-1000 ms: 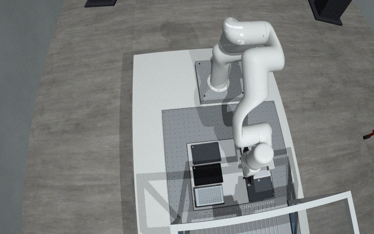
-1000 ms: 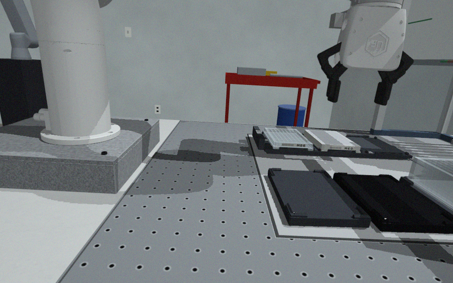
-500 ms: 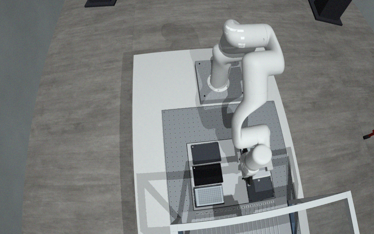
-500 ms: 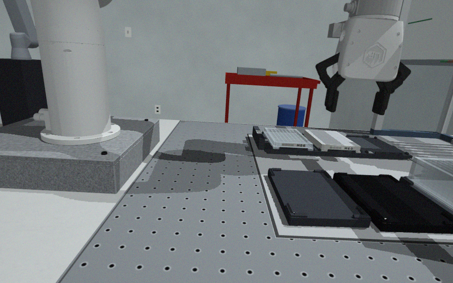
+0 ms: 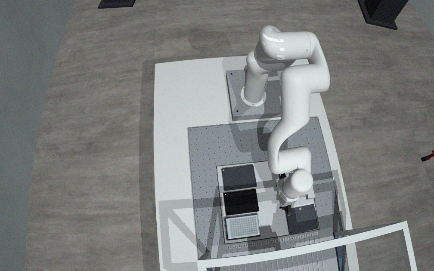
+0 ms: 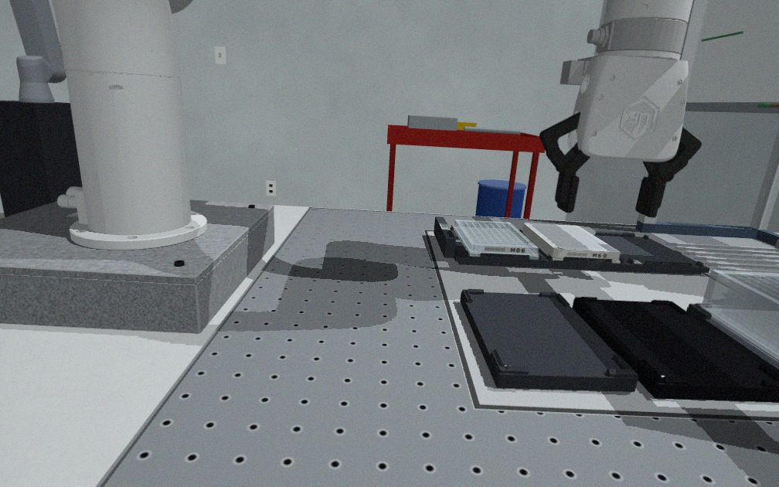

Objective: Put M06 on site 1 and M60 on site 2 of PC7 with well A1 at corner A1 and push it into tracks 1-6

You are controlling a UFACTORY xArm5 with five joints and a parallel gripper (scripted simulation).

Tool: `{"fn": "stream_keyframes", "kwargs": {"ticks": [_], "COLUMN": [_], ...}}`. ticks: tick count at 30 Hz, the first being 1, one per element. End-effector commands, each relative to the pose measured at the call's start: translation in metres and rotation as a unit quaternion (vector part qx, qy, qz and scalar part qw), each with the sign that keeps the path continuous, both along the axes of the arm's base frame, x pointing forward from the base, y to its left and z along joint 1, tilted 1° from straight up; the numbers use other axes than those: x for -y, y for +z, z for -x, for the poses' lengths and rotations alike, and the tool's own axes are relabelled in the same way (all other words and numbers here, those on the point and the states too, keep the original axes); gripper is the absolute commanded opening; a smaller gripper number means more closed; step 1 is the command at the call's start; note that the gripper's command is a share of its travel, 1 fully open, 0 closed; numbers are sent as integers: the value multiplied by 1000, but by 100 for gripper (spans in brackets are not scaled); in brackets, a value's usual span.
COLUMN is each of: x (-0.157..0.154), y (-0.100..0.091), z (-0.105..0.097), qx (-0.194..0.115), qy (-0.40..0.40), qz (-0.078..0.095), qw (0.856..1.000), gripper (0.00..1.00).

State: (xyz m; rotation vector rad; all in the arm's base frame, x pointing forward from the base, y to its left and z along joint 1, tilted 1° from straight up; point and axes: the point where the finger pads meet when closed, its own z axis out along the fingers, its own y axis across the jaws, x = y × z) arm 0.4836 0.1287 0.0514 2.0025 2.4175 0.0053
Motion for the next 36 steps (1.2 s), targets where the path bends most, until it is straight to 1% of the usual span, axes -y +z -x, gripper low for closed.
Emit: {"fn": "stream_keyframes", "kwargs": {"ticks": [1,5,33,36], "x": [0,0,0,0], "y": [-7,-10,-54,-54], "z": [-2,-2,-2,-2], "qx": [2,2,2,2], "qy": [0,0,0,0], "qz": [-1,-1,-1,-1], "qw": [1000,1000,1000,1000], "gripper": [100,100,100,100]}}
